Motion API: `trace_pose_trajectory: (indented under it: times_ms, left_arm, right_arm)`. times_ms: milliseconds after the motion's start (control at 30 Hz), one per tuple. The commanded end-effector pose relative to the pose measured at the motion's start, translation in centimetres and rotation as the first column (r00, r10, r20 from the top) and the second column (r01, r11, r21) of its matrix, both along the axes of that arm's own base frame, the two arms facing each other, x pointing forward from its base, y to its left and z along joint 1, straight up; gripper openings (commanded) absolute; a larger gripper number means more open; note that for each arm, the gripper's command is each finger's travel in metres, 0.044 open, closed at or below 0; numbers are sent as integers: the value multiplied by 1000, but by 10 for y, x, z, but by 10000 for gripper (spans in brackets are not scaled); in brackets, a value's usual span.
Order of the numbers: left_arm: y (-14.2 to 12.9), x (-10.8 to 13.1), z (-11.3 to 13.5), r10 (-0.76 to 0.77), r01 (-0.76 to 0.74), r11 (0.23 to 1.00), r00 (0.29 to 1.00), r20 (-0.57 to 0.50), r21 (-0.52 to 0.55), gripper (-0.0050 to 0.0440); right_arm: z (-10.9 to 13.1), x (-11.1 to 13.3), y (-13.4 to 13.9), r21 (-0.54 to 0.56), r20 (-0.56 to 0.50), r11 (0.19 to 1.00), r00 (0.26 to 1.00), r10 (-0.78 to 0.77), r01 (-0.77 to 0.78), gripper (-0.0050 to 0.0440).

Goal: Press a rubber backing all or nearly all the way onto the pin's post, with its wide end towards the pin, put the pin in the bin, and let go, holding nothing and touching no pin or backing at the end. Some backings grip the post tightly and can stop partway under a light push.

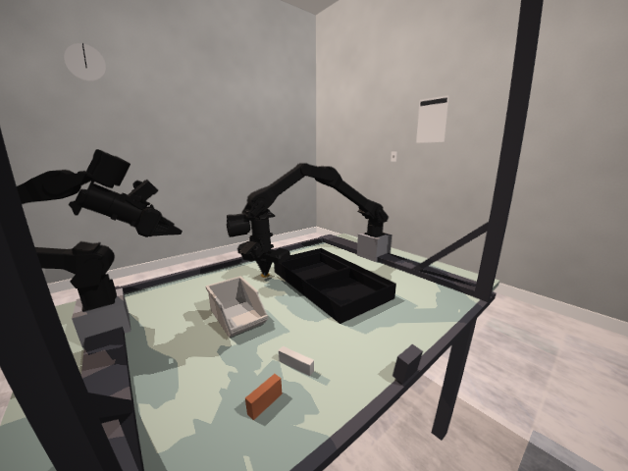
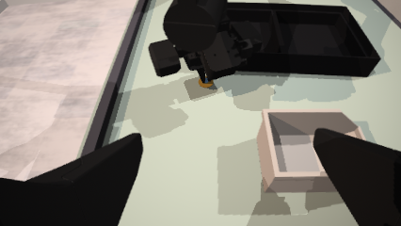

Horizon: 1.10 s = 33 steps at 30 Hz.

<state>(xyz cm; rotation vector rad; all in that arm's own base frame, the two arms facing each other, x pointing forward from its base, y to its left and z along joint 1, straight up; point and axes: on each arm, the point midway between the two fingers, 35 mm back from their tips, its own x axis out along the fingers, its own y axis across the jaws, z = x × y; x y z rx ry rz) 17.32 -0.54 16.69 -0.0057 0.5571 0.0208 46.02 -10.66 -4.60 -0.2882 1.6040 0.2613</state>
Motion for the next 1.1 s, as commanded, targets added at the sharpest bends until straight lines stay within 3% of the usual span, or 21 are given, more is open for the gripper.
trace_pose_trajectory:
  times_ms: [0,800,1067]
  left_arm:
    - [0,0,4,2,-2,1000,1000,8,-2,440]
    - [0,0,4,2,-2,1000,1000,8,-2,440]
    - [0,0,4,2,-2,1000,1000,8,-2,440]
  right_arm:
    - [8,3,-3,-5,23,1000,1000,-3,3,-50]
    - [-10,1,-3,-2,9,1000,1000,-1,1,-50]
    - [1,5,-3,-7,33,1000,999,-1,2,-50]
